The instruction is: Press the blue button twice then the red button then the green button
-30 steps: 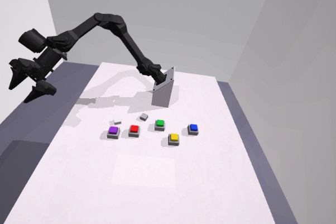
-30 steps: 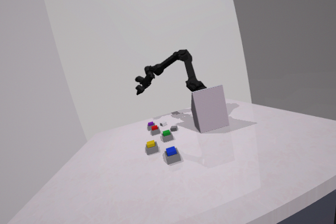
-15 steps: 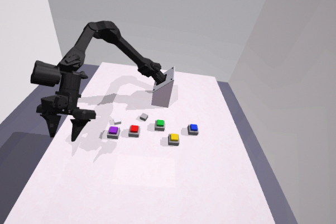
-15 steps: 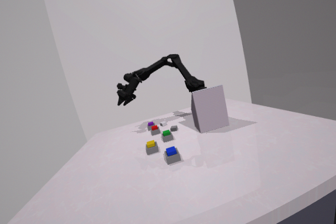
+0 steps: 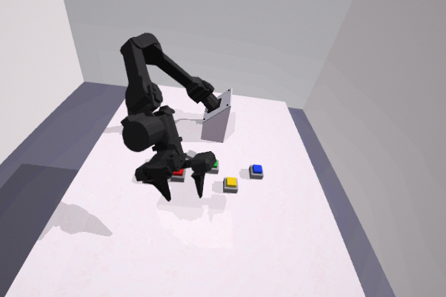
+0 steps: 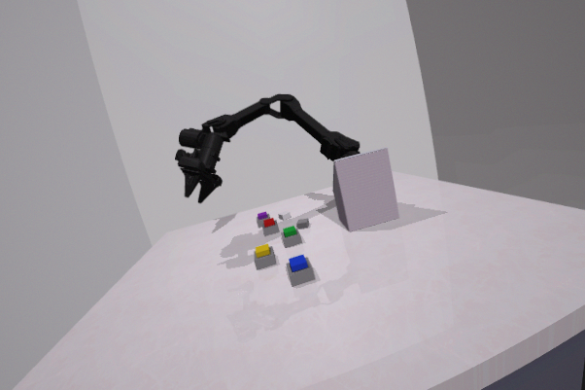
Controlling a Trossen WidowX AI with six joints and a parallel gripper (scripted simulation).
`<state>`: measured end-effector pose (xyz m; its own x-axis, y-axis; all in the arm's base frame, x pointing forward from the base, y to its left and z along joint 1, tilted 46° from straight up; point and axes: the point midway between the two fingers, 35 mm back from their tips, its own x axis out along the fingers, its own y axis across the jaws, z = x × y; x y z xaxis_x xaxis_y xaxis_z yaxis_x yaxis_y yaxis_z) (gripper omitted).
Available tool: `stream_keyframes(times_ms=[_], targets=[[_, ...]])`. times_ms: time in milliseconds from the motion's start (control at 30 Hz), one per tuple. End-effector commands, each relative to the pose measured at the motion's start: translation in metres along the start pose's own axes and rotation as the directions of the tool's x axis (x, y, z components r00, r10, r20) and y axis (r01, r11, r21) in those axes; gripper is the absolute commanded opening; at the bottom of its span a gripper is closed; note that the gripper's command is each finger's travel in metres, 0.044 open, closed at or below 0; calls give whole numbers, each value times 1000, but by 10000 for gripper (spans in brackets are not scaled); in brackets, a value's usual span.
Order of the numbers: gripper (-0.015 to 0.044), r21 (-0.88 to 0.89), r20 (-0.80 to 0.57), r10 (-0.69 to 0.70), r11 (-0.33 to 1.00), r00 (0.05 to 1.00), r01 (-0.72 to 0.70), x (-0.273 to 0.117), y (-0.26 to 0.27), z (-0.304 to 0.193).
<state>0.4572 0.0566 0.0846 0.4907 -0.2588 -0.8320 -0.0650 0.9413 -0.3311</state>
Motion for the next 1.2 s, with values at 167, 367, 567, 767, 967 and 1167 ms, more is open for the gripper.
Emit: stream_keyframes(times_ms=[167, 367, 567, 767, 967, 1167], targets=[[400, -45, -261, -22, 999, 965, 11, 27, 115, -90], [400, -113, -384, -137, 988, 913, 101, 29, 167, -163], [400, -227, -424, -340, 937, 839, 265, 24, 197, -247], [400, -278, -402, -439, 895, 804, 349, 19, 201, -281], [348, -278, -402, -438, 895, 804, 349, 31, 195, -286], [190, -278, -401, -440, 894, 803, 351, 69, 173, -305]])
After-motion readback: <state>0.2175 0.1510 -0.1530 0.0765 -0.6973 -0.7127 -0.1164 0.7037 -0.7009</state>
